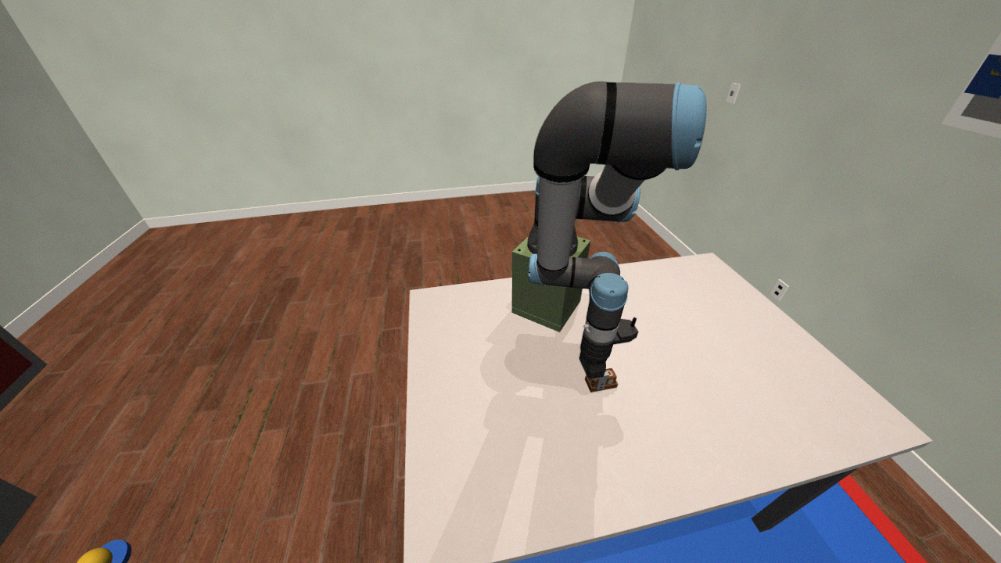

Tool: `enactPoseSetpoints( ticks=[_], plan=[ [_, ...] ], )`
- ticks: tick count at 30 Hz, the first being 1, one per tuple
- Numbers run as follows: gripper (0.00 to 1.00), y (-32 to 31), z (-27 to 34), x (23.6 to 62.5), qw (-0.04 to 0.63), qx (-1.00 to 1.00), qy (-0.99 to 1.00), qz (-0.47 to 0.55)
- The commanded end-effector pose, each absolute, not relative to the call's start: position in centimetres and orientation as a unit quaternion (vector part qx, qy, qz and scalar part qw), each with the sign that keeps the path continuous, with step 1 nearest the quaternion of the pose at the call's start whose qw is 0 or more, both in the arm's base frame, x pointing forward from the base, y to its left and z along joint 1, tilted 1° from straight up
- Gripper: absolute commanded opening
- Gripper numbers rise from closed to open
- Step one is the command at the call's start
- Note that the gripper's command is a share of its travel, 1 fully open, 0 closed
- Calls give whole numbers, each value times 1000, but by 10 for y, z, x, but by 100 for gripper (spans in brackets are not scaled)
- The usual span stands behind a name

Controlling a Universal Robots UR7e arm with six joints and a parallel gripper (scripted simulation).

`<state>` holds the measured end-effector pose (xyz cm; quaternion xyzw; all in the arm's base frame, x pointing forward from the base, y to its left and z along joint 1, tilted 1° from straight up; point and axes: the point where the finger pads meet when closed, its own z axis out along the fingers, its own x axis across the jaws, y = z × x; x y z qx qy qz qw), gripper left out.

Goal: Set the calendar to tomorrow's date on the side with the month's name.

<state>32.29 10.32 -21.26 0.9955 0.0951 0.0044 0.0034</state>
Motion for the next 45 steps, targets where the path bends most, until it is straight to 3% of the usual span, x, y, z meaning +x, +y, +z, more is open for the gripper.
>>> enactPoseSetpoints(
  ticks=[1,4,5,45],
  plan=[
    [90,103,-213,325,4,995,96,6],
    [90,103,-213,325,4,995,96,6],
    [60,103,-213,325,4,995,96,6],
    [60,103,-210,324,4,995,96,6]
  ],
)
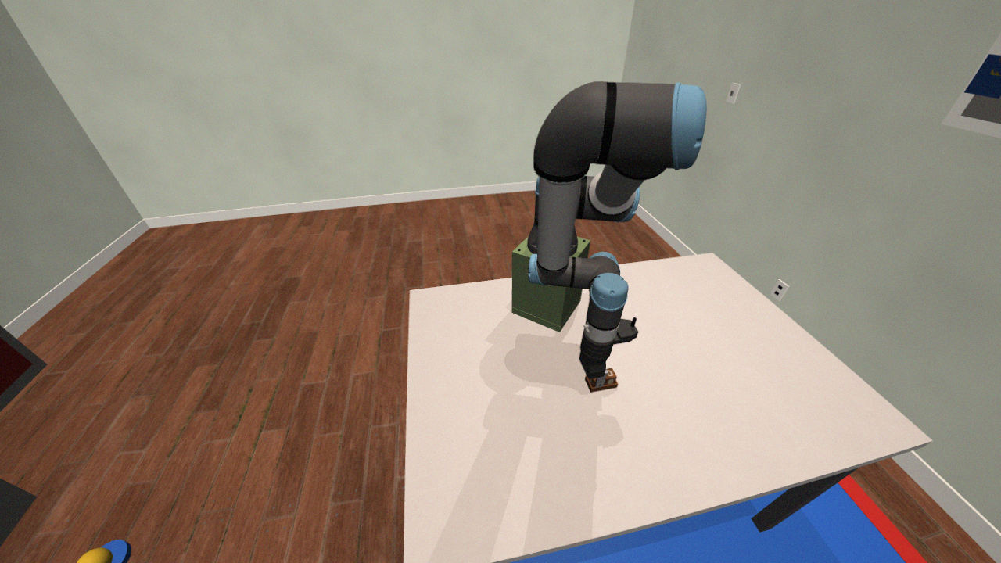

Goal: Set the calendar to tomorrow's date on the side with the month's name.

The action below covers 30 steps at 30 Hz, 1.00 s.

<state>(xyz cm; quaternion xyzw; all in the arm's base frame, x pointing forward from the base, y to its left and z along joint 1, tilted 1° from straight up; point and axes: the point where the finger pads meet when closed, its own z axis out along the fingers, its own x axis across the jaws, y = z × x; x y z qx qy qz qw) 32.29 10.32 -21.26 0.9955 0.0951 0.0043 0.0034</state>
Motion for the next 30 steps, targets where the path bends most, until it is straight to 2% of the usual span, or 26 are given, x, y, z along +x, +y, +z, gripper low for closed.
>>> enactPoseSetpoints(
  ticks=[1,30],
  plan=[
    [60,103,-210,324,4,995,96,6],
    [60,104,-148,322,4,995,96,5]
  ],
)
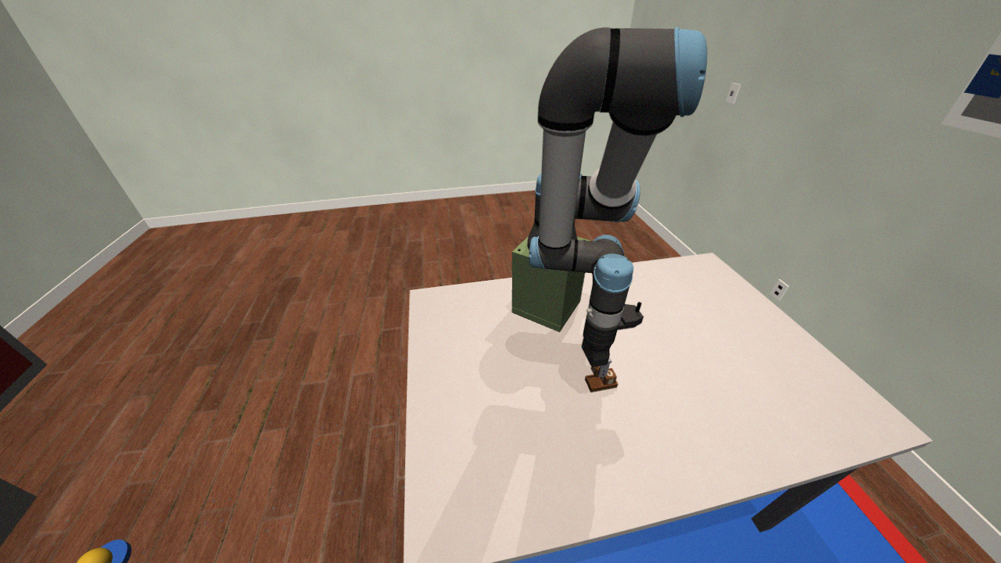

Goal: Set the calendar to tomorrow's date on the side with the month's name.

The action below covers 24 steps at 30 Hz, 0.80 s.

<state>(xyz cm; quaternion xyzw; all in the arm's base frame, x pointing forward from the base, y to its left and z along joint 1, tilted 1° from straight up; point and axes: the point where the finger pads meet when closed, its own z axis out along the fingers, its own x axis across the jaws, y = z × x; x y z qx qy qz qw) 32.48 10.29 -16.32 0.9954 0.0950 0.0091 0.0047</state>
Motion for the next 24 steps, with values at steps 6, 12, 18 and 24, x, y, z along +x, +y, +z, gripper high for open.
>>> enactPoseSetpoints(
  ticks=[6,12,18,24],
  plan=[
    [60,104,-131,321,4,995,96,5],
    [60,104,-123,323,4,995,96,6],
    [60,104,-115,323,4,995,96,6],
    [60,104,-112,323,4,995,96,6]
  ],
)
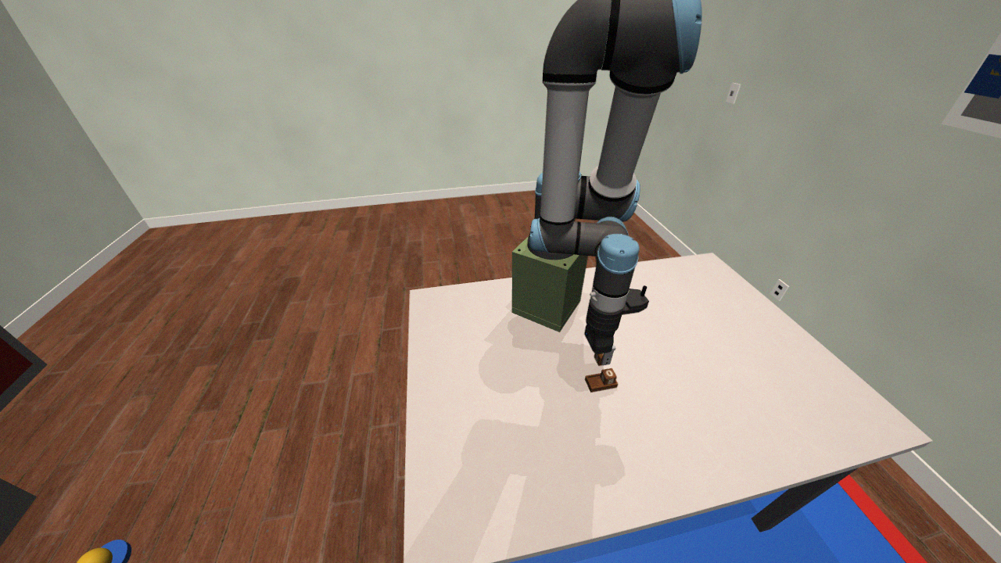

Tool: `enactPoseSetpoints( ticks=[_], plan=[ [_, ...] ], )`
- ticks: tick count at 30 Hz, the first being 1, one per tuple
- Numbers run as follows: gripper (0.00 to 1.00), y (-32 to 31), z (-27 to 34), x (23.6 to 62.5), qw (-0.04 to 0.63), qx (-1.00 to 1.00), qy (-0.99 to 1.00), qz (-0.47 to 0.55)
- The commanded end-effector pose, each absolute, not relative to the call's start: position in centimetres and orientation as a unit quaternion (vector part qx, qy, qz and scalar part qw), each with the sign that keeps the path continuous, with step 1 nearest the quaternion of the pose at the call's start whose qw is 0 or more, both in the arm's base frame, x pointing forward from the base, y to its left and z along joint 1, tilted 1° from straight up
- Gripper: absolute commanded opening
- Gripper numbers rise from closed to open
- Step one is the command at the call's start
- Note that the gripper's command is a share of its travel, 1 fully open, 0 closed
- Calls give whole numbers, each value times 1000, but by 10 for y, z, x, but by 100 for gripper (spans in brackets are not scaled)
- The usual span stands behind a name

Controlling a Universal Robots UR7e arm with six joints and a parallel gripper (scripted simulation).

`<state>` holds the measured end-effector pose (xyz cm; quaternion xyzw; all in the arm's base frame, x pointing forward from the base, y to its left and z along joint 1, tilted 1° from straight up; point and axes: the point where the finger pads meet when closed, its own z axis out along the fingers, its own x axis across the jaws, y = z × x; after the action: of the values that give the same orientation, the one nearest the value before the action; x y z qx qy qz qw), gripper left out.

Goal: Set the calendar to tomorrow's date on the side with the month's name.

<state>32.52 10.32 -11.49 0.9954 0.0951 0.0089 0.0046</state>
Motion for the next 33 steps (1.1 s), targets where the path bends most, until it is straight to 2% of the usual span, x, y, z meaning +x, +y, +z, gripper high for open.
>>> enactPoseSetpoints(
  ticks=[1,21,33],
  plan=[
    [60,104,-112,323,4,995,96,6],
    [60,102,-113,324,4,995,104,5],
    [60,83,-114,329,4,980,200,5]
  ],
)
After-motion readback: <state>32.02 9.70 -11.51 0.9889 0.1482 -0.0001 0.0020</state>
